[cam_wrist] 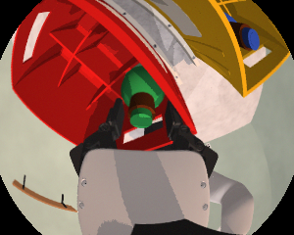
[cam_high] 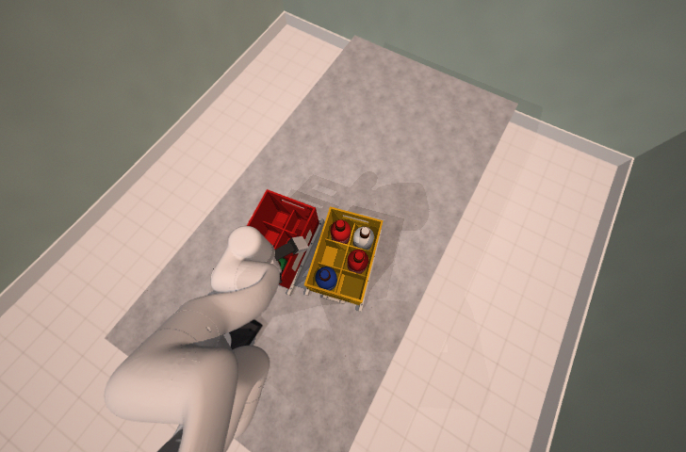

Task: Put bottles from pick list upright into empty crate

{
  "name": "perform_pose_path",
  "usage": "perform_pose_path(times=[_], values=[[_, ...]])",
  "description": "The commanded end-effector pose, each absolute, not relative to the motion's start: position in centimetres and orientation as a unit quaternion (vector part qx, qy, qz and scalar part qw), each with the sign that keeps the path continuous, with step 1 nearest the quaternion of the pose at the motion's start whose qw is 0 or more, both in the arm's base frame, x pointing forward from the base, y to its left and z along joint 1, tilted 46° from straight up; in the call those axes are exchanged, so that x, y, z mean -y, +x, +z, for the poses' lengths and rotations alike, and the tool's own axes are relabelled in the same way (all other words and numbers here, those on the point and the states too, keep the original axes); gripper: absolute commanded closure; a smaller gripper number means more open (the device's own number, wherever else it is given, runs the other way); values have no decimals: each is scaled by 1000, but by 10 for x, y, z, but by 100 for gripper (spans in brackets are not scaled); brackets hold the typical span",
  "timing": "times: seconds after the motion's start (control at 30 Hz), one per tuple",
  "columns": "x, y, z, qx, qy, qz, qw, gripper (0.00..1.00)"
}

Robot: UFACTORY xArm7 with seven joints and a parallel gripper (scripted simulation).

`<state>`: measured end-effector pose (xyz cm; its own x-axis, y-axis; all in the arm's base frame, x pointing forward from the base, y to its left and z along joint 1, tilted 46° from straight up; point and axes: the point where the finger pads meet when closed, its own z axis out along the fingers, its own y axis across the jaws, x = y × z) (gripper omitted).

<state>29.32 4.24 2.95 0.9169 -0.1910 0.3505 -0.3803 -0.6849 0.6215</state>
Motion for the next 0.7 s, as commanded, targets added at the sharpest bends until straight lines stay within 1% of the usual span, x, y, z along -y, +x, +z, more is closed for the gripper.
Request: perform_pose_path(times=[0.0,0.67], values=[[-46,294,32,156,909,131,363,35],[-79,288,65,156,909,131,363,35]])
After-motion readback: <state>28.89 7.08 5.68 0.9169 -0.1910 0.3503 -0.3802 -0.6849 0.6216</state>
